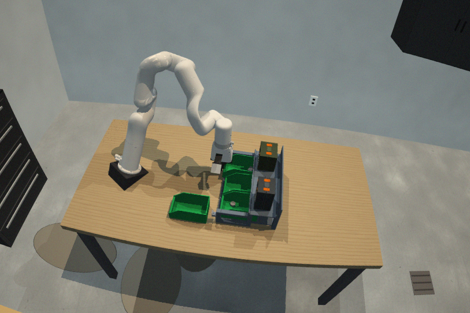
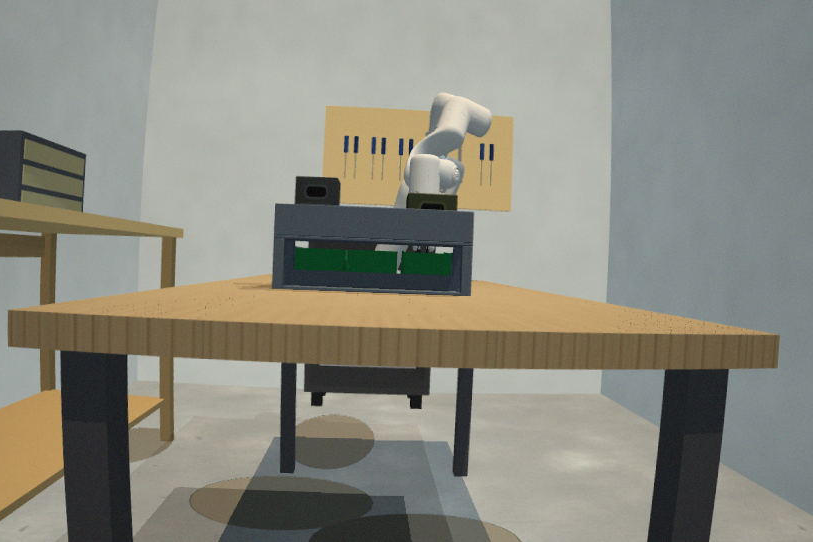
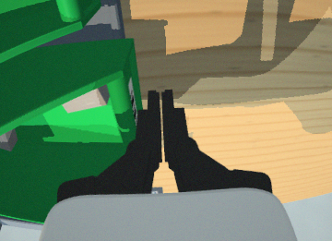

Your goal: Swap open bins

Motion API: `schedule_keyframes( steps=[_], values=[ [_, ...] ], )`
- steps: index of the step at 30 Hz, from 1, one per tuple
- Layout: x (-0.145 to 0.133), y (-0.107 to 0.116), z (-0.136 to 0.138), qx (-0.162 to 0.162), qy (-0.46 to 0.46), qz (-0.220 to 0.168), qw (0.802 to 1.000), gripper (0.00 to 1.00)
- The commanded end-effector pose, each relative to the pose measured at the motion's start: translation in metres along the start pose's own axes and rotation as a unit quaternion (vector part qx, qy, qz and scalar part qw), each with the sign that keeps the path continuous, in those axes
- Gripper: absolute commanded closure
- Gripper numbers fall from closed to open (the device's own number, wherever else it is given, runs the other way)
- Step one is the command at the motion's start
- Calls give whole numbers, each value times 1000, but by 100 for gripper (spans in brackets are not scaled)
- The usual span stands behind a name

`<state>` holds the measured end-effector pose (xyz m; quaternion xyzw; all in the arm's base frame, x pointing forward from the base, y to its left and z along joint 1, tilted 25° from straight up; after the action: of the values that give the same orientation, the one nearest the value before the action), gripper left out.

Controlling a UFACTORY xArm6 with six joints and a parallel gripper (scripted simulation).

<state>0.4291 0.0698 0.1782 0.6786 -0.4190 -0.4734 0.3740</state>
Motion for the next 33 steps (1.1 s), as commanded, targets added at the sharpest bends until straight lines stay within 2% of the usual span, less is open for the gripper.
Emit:
schedule_keyframes(
  steps=[1,17,33],
  values=[
    [0,1,-5,2,0,0,1000,100],
    [2,1,-22,2,0,0,1000,100],
    [3,1,-26,2,0,0,1000,100]
  ],
)
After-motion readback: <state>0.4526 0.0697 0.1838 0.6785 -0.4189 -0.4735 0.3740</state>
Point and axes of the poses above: the point where the finger pads meet when closed, its own y axis back along the fingers, its own z axis across the jaws, x = y × z, the point moved 4 cm from there along y, back along the fingers, and after that the axes turned 7 degrees about y, right-handed, at the moved point
